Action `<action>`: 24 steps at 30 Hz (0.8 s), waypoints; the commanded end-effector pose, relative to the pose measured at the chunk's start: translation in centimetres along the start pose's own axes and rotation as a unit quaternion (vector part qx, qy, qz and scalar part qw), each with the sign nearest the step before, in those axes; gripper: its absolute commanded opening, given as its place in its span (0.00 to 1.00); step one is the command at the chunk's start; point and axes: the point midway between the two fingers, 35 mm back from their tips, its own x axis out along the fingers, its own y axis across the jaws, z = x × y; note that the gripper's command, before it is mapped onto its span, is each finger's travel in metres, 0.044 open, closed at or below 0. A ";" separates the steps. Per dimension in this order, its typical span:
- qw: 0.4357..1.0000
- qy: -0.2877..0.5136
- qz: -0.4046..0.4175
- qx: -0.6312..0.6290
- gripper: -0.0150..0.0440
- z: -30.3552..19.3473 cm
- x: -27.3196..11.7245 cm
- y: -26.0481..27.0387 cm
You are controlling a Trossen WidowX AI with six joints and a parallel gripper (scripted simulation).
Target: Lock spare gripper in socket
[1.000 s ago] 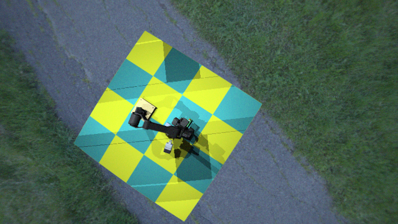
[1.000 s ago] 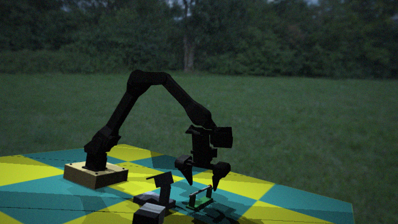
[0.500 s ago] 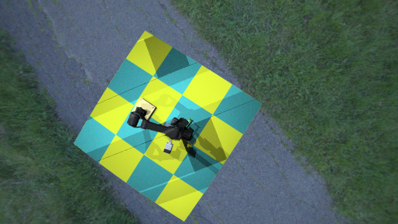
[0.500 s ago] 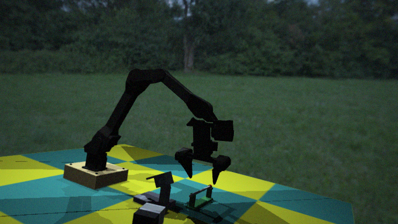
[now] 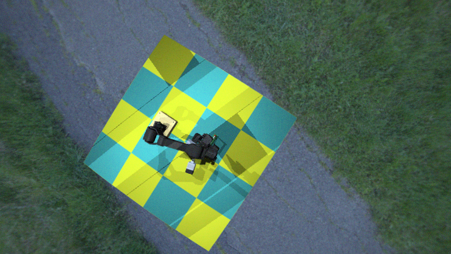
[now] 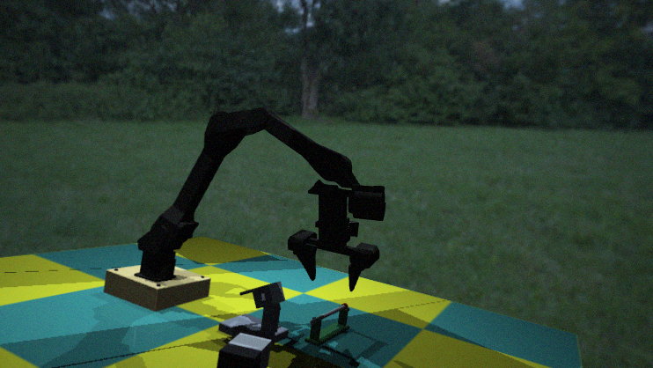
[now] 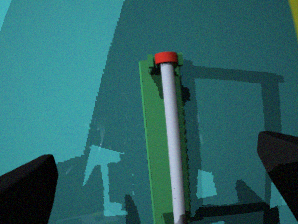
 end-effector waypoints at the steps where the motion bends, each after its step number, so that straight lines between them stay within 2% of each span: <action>1: 1.000 0.000 -0.001 0.000 1.00 0.3 -1.0 0.0; 9: 1.000 0.001 0.003 0.001 1.00 0.4 -1.5 0.0; 19: 1.000 0.001 0.002 0.001 1.00 1.9 -6.6 0.0; 22: 1.000 0.001 0.002 0.001 1.00 1.9 -6.7 0.0; 24: 0.999 0.004 0.000 0.045 1.00 0.9 -6.0 -0.3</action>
